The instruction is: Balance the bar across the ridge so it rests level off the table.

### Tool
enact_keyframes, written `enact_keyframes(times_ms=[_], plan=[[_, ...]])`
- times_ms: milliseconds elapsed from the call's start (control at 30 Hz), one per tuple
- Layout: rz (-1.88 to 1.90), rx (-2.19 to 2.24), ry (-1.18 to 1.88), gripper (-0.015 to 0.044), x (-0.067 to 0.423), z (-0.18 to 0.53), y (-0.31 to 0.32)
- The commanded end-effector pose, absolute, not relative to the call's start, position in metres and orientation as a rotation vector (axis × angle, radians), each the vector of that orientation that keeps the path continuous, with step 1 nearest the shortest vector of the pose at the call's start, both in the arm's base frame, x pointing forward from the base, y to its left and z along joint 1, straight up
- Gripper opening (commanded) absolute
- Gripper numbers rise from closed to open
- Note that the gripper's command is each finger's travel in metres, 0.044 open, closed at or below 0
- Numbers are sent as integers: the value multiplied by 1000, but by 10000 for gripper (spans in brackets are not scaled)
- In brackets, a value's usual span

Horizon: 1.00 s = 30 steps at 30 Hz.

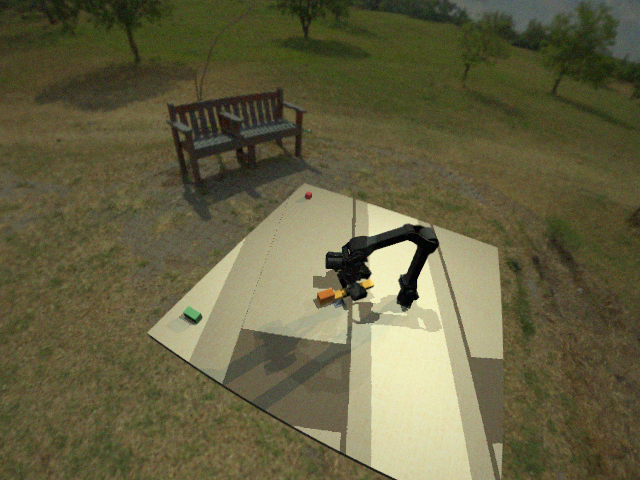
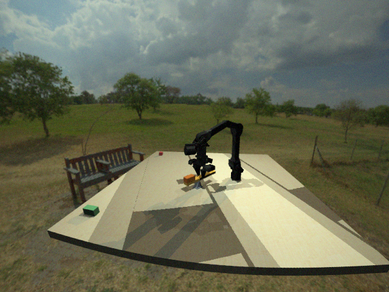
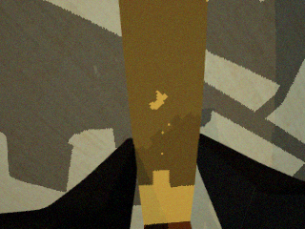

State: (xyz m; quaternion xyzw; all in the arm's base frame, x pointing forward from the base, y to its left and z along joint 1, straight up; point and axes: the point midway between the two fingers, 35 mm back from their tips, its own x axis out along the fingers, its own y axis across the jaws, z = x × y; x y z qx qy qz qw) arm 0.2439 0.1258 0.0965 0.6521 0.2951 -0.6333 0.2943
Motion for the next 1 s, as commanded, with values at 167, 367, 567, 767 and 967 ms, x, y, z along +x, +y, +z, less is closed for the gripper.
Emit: enact_keyframes(times_ms=[167, 367, 567, 767, 967], plan=[[-1690, 1730, 786, 0, 243, 94, 125], [-1691, 1730, 786, 0, 243, 93, 125], [-1691, 1730, 786, 0, 242, 95, 125], [-1691, 1730, 786, 0, 242, 95, 125], [-1691, 1730, 786, 0, 242, 95, 125]])
